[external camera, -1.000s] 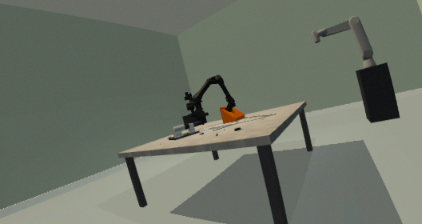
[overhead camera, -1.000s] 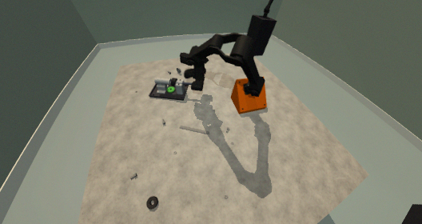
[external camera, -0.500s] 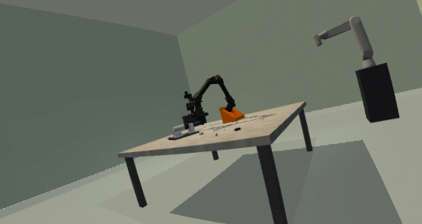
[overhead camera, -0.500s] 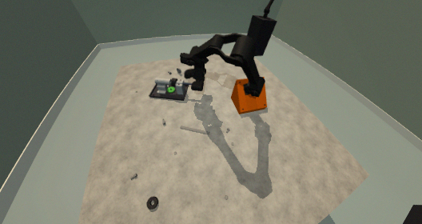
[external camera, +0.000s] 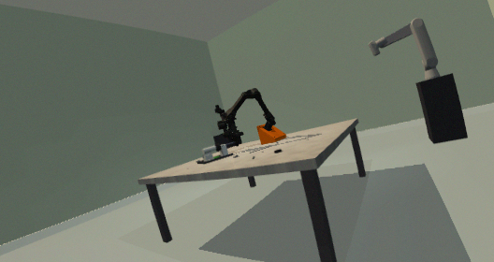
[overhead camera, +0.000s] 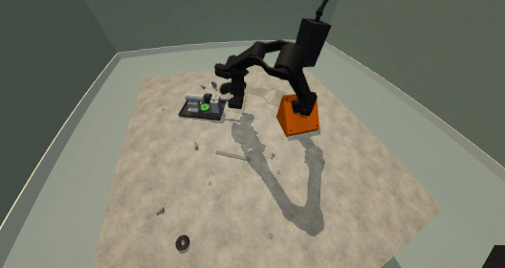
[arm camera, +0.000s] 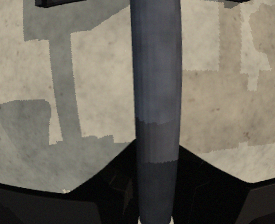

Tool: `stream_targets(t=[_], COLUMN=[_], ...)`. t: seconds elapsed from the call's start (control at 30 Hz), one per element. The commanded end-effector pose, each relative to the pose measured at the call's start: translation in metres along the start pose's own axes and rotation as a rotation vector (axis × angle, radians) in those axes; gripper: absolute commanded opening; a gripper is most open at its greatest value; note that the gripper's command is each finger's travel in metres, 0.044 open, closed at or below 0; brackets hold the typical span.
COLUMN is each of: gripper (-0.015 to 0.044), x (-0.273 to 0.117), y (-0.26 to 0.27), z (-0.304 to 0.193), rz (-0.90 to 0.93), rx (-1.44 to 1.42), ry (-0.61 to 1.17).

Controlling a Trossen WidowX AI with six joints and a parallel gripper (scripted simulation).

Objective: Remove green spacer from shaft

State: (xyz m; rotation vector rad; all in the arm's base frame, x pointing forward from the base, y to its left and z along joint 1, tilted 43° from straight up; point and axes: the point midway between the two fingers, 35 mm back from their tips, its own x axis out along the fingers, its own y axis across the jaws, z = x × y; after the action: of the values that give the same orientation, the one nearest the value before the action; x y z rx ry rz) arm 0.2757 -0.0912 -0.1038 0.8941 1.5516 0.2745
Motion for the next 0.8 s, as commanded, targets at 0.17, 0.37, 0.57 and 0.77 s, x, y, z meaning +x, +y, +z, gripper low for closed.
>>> stream_targets(t=[0.17, 0.37, 0.57, 0.77], gripper=[0.0000, 0.0000, 0.0000, 0.0000], x=[-0.0013, -0.0013, -0.0014, -0.0014], y=[0.0000, 0.0002, 0.0003, 0.0004], z=[0.0062, 0.0085, 0.0108, 0.0131], rz=[-0.002, -0.002, -0.002, -0.002], rx=[-0.005, -0.005, -0.005, -0.005], ry=[-0.006, -0.006, -0.006, -0.006])
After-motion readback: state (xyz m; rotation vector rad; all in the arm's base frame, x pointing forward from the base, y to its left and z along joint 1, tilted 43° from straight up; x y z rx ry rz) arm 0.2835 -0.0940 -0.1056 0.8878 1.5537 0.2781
